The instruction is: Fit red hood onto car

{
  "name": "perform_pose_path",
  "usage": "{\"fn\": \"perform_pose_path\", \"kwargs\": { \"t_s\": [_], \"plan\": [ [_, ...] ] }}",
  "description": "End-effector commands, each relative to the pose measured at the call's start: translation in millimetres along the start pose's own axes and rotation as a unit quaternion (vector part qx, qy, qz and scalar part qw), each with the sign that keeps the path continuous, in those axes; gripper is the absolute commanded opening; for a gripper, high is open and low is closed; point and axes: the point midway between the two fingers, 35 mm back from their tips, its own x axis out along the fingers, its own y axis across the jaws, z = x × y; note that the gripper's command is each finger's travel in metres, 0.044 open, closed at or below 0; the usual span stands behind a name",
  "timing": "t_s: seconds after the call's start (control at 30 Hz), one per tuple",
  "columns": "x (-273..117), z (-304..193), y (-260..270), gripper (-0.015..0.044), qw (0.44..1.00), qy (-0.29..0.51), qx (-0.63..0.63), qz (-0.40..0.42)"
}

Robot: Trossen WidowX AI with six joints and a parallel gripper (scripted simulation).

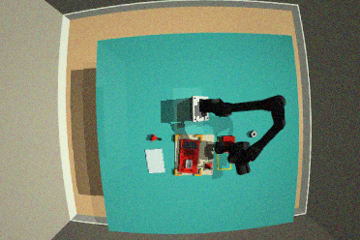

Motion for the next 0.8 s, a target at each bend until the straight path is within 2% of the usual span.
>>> {"fn": "perform_pose_path", "kwargs": {
  "t_s": [0.0,0.07,0.77],
  "plan": [
    [-9,2,2,0.0039,1.000,-0.003,-0.003,0.002],
    [-15,2,1,0.0000,1.000,-0.003,-0.003,0.002],
    [-90,2,1,0.0000,1.000,-0.002,-0.002,0.000]
  ]
}}
